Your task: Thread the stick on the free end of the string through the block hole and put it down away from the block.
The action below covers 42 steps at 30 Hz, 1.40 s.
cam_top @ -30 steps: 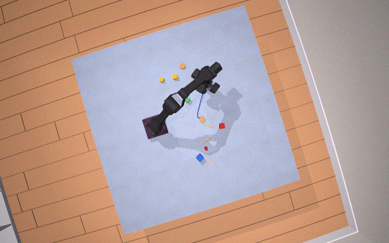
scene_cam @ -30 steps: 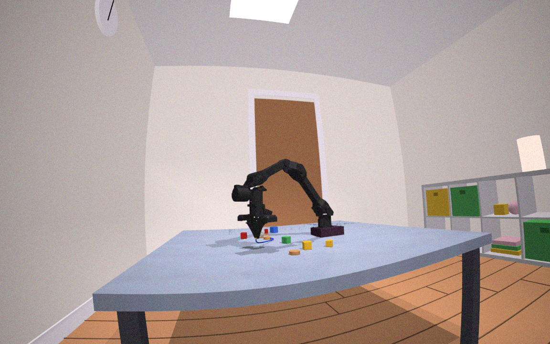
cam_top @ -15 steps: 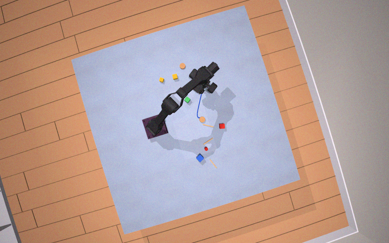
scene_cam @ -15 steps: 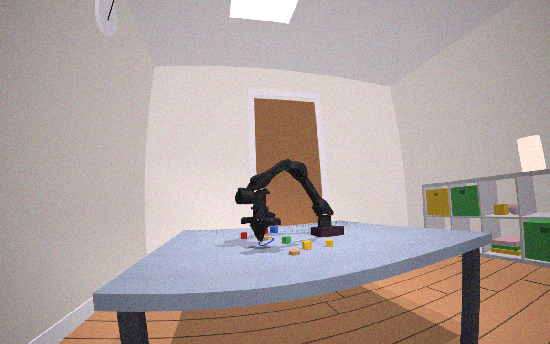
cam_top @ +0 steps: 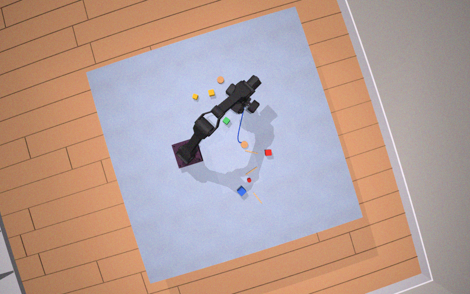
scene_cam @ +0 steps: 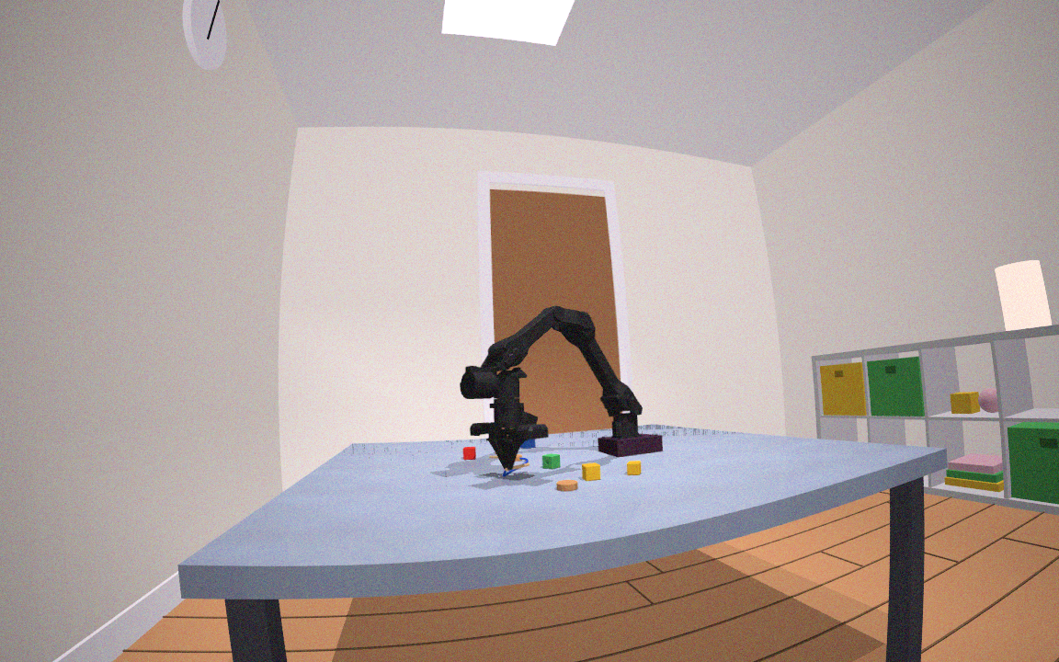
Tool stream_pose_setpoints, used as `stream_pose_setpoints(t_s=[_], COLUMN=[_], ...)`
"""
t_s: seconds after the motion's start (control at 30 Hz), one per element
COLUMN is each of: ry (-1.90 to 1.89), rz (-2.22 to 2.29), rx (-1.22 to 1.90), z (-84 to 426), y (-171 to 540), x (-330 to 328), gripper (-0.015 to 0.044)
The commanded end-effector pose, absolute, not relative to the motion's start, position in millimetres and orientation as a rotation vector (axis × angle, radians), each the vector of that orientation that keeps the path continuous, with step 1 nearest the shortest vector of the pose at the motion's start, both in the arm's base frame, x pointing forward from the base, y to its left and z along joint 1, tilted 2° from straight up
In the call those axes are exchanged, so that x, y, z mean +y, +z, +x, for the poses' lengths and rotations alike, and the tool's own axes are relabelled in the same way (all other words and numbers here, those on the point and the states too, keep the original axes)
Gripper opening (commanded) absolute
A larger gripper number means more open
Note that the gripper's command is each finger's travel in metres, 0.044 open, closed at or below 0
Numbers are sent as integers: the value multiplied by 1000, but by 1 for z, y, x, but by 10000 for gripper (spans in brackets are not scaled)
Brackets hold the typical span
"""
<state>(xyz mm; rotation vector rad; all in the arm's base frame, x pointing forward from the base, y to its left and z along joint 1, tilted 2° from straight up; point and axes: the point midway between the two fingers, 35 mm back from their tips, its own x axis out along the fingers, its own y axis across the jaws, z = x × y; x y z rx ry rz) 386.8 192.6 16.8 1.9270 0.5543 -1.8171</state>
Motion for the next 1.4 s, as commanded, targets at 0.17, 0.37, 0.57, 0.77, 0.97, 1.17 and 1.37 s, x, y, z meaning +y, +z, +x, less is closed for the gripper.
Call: stream_pose_setpoints(t_s=[0.17,0.37,0.57,0.77,0.97,1.17,1.37], ry=[-1822,-1822,-1822,-1823,-1824,-1824,-1824], rz=[1926,1927,1926,1925,1925,1924,1924], rx=[560,561,560,560,560,560,560], z=[381,379,373,367,361,354,348], y=[12,12,12,12,12,11,11], x=[195,194,190,185,181,177,173], gripper=[0,0,0,0,0,0,0])
